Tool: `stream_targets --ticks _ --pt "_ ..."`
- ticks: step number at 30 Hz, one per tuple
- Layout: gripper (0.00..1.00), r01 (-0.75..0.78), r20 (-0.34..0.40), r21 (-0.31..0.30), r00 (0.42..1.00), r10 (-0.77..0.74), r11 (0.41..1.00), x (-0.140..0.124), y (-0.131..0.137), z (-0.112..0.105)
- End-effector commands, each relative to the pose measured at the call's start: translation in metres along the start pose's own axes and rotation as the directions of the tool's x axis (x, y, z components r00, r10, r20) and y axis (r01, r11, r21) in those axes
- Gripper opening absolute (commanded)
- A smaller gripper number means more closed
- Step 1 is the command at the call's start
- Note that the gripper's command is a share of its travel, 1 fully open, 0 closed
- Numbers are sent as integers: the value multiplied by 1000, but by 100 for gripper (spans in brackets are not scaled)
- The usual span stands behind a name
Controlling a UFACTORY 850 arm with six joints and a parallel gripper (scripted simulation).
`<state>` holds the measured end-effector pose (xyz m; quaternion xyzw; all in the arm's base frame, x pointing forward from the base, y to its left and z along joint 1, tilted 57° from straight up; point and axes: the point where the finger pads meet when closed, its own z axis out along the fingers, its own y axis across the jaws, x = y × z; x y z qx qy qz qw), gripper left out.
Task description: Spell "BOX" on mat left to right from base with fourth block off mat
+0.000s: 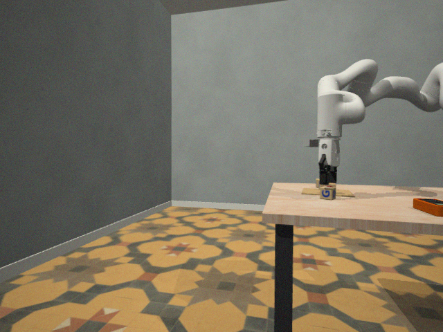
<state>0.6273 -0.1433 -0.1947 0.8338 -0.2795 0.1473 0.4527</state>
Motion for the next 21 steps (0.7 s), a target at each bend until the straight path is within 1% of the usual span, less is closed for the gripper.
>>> stream_targets --ticks 1,16,21 --pt "87 -1 -1 1 1000 1 1000 1 0 -1" --pt "87 -1 -1 1 1000 1 1000 1 0 0" --pt "87 -1 -1 1 1000 1 1000 1 0 6"
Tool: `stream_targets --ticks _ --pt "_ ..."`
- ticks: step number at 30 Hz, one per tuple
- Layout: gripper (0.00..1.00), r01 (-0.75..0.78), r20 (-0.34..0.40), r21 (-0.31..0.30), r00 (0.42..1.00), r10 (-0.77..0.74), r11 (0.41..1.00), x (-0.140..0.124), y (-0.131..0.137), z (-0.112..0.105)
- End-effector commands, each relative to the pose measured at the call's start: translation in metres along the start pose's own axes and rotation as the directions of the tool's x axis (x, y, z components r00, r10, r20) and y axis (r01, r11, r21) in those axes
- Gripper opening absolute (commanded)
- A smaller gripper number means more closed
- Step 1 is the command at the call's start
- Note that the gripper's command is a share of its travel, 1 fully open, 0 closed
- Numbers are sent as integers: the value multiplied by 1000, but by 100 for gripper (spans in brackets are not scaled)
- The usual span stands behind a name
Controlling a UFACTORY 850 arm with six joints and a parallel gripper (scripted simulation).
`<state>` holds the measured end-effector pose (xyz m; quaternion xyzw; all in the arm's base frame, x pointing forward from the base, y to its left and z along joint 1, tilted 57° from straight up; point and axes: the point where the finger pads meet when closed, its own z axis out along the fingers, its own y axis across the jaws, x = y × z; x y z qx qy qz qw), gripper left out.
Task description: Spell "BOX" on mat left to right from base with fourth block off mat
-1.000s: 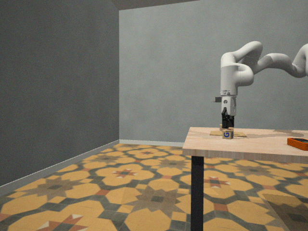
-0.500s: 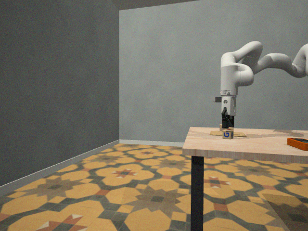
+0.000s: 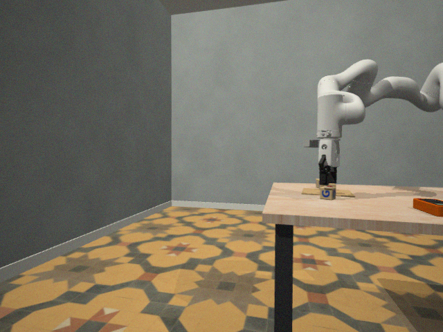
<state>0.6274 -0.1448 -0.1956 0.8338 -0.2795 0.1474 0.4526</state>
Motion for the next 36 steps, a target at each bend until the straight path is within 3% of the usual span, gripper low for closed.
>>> stream_targets --ticks 1,18,36 --pt "87 0 -1 1 1000 0 1000 1 0 7" --pt "87 0 -1 1 1000 0 1000 1 0 46" --pt "87 0 -1 1 1000 0 1000 1 0 48"
